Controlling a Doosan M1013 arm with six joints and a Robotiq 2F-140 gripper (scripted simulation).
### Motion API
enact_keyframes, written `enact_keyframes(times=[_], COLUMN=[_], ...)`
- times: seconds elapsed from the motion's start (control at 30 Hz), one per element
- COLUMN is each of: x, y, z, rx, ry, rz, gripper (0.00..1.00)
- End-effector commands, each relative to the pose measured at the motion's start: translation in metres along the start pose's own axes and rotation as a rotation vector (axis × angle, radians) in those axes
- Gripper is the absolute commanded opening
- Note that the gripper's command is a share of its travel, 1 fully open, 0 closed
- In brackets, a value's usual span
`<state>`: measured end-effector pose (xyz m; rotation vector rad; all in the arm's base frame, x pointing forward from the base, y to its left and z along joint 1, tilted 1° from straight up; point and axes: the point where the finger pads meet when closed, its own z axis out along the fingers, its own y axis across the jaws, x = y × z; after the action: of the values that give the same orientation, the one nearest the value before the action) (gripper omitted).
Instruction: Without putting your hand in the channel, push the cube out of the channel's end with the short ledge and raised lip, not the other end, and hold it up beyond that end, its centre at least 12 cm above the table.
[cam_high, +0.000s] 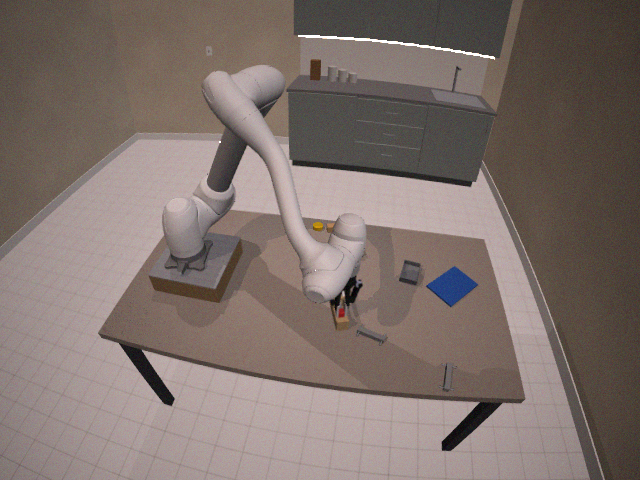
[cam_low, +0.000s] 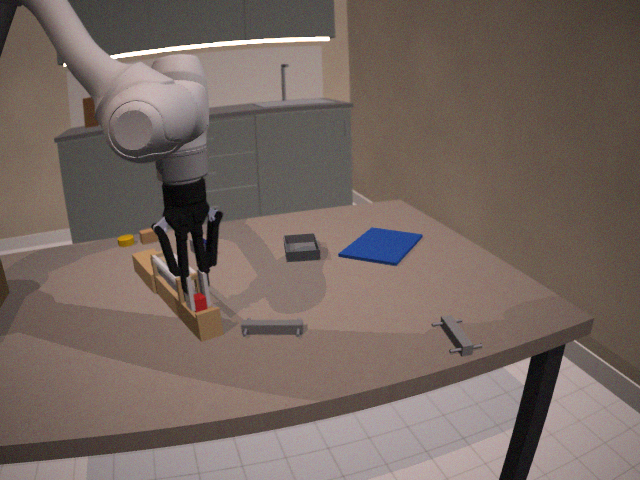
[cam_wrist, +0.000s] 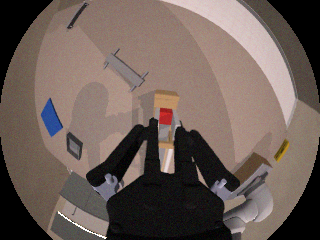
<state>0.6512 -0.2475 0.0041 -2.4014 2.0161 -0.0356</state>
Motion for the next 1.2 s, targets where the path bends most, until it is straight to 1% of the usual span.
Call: enact_keyframes(times=[0.0, 0.1, 0.2, 0.3, 0.5, 0.57, 0.7, 1.17], x=[0.000, 0.000, 0.000, 0.000, 0.000, 0.000, 0.000, 0.000], y=[0.000, 0.000, 0.000, 0.000, 0.000, 0.000, 0.000, 0.000], z=[0.000, -0.001, -0.007, -0.022, -0.063, -0.063, -0.079, -0.081], rx=[0.000, 0.000, 0.000, 0.000, 0.000, 0.000, 0.000, 0.000], ry=[0.000, 0.000, 0.000, 0.000, 0.000, 0.000, 0.000, 0.000], rz=[0.000, 0.000, 0.000, 0.000, 0.000, 0.000, 0.000, 0.000], gripper=[0.00, 0.00, 0.00, 0.00, 0.00, 0.00, 0.00, 0.00])
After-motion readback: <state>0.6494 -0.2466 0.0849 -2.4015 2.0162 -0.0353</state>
